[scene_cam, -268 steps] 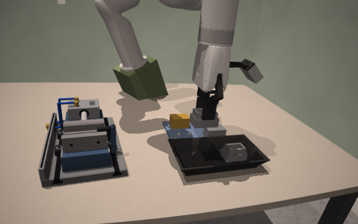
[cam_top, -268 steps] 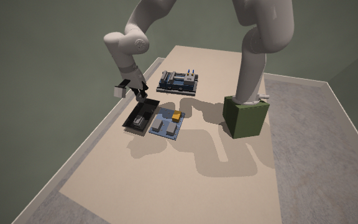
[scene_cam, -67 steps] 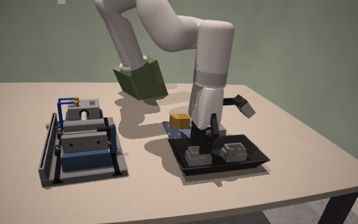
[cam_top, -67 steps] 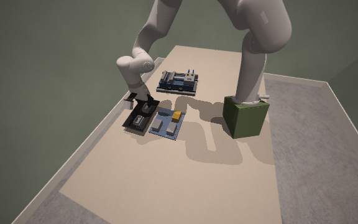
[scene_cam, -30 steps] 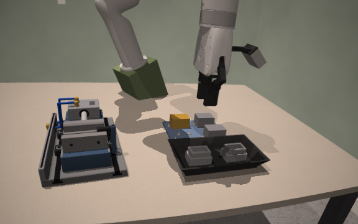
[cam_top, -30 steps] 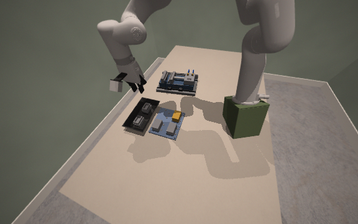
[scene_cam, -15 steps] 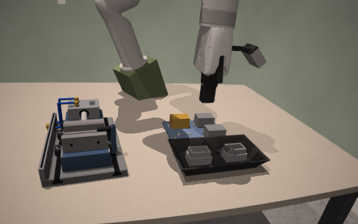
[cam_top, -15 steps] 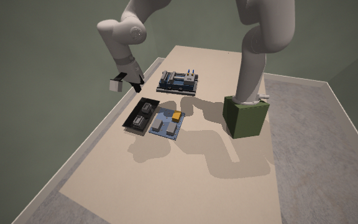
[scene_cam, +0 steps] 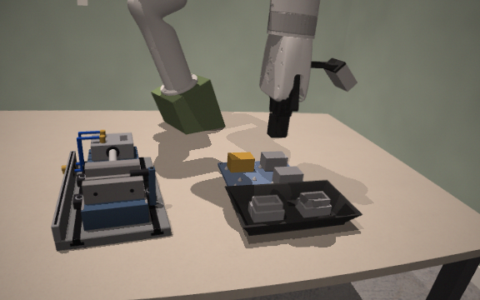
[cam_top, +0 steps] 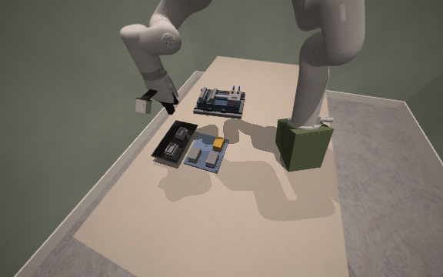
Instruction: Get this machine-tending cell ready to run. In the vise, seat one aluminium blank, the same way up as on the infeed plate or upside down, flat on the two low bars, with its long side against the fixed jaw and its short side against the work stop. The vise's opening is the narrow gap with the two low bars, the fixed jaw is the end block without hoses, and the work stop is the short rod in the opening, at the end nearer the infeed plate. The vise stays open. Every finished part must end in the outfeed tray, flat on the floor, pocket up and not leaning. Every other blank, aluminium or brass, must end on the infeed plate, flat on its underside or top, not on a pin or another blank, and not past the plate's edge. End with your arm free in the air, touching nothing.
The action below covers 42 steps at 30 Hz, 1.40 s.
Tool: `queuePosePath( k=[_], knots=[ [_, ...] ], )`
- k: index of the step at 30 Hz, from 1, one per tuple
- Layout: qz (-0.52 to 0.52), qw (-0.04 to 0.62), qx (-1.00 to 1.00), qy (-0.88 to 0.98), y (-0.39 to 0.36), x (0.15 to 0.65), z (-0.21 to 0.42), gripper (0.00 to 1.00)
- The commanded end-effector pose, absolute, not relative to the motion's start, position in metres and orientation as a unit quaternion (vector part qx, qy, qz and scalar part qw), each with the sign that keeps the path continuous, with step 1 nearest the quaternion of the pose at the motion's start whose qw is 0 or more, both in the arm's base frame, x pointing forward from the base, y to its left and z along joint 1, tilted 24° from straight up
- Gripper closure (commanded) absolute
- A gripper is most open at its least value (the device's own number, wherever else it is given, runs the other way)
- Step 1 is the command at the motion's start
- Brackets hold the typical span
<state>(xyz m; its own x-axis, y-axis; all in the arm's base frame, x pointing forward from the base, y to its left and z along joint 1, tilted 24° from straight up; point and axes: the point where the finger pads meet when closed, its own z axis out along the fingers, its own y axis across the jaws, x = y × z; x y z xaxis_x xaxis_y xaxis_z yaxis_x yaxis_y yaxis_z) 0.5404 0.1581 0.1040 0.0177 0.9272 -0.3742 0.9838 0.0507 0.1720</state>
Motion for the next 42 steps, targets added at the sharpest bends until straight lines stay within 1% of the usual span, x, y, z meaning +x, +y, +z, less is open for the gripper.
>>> queuePosePath(
  k=[1, 4, 7, 15, 17, 18, 32, 34, 35, 36, 40, 41, 42],
  knots=[
    [-0.069, 0.199, 0.685, 0.697, 0.16, 0.541, 0.106, 1.0],
    [-0.068, 0.198, 0.685, 0.698, 0.183, 0.509, 0.092, 1.0],
    [-0.068, 0.197, 0.685, 0.698, 0.188, 0.5, 0.089, 1.0],
    [-0.068, 0.197, 0.685, 0.698, 0.209, 0.458, 0.073, 1.0],
    [-0.068, 0.197, 0.685, 0.698, 0.209, 0.458, 0.073, 1.0],
    [-0.068, 0.197, 0.685, 0.698, 0.216, 0.442, 0.068, 1.0],
    [-0.069, 0.198, 0.685, 0.698, 0.234, 0.367, 0.043, 1.0],
    [-0.069, 0.198, 0.685, 0.698, 0.234, 0.367, 0.043, 1.0],
    [-0.069, 0.198, 0.685, 0.698, 0.236, 0.35, 0.038, 1.0],
    [-0.069, 0.198, 0.685, 0.698, 0.236, 0.345, 0.036, 1.0],
    [-0.069, 0.199, 0.685, 0.697, 0.237, 0.332, 0.032, 1.0],
    [-0.069, 0.199, 0.685, 0.697, 0.237, 0.332, 0.032, 0.31],
    [-0.069, 0.199, 0.685, 0.697, 0.237, 0.332, 0.032, 0.31]
  ],
)
